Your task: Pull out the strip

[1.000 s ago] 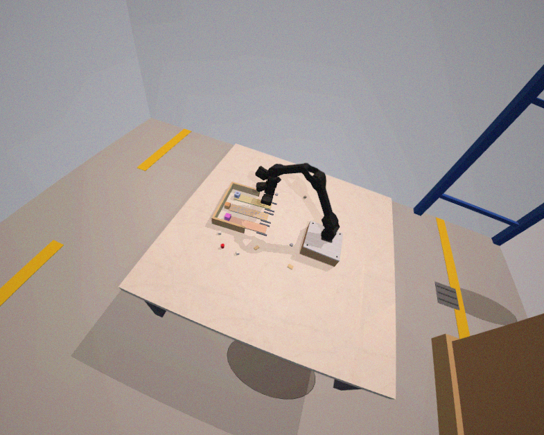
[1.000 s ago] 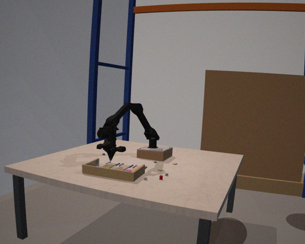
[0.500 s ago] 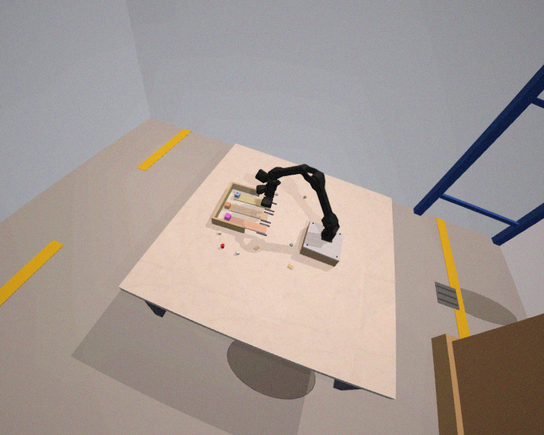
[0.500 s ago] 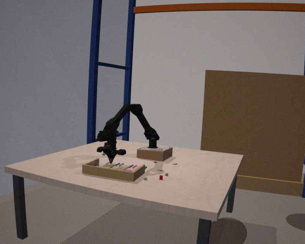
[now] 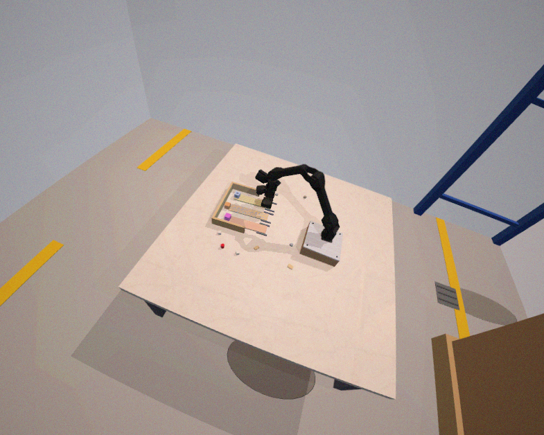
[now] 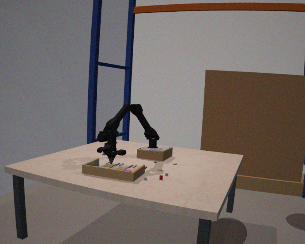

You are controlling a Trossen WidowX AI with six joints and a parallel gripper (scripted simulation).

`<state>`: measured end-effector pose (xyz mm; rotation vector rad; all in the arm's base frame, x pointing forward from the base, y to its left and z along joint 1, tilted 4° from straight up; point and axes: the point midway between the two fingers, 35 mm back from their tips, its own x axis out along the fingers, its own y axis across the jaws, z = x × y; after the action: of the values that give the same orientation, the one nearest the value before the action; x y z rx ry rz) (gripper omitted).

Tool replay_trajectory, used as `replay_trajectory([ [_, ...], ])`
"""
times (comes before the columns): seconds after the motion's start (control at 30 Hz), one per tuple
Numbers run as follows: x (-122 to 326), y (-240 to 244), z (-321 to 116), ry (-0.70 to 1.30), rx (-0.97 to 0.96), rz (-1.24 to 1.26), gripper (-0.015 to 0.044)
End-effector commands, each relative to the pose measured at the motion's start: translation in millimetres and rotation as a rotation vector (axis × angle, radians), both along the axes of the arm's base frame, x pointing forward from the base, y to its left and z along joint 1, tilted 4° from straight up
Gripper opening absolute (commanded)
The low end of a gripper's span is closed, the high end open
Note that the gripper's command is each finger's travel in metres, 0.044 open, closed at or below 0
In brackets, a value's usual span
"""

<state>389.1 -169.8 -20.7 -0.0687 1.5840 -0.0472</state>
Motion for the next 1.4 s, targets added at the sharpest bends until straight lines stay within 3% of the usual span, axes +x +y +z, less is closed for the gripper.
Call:
replay_trajectory([
  [0.0, -0.1, 0.6, -1.3, 0.000, 0.005, 0.005, 0.0000],
  [1.37, 0.3, 0.0, -4.7, 0.000, 0.005, 0.005, 0.0000],
])
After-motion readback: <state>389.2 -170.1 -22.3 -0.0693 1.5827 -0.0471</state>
